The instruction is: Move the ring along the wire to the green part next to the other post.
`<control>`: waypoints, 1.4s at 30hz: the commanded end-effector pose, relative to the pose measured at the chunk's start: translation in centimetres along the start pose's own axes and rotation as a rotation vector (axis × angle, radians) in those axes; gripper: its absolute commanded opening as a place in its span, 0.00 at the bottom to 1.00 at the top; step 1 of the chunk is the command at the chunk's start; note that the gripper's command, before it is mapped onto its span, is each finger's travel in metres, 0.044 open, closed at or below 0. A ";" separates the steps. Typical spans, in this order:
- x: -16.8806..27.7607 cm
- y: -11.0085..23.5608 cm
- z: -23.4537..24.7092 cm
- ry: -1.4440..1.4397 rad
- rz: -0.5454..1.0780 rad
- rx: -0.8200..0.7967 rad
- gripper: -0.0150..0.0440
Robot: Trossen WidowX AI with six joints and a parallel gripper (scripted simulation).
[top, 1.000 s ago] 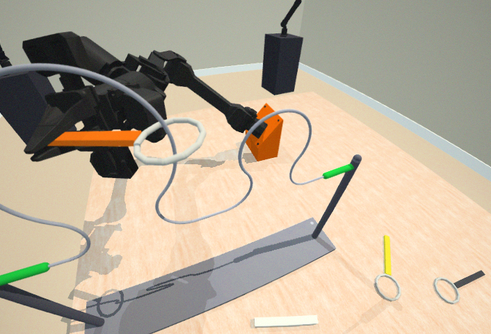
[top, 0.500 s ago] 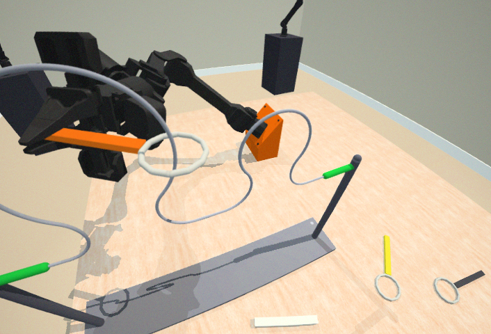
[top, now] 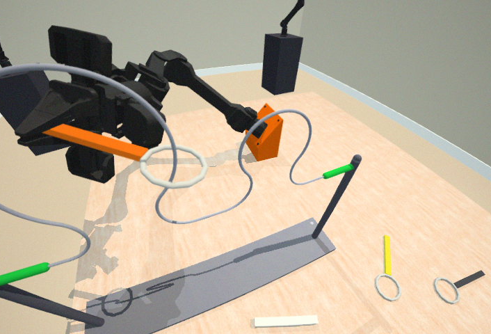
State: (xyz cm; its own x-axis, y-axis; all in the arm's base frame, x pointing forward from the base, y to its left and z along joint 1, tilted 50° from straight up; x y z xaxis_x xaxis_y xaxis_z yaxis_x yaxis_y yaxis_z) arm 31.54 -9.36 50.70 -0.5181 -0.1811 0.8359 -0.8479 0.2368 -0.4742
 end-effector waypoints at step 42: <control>0.7 -0.3 0.8 0.301 -0.012 0.179 0.00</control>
State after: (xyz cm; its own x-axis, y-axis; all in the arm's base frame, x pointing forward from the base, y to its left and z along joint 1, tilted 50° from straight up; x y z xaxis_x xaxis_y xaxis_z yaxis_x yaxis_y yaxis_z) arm 31.41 -10.07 51.08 -0.4687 0.1261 0.8743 -0.8758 0.0630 -0.4786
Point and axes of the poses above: the point midway between the two fingers, 35 mm back from their tips, its own y axis back along the fingers, its own z axis across the jaws, x = y × z, the point moved 4 cm from there along y, back along the fingers, and after that the axes turned 6 degrees about y, right-handed, at the moved point
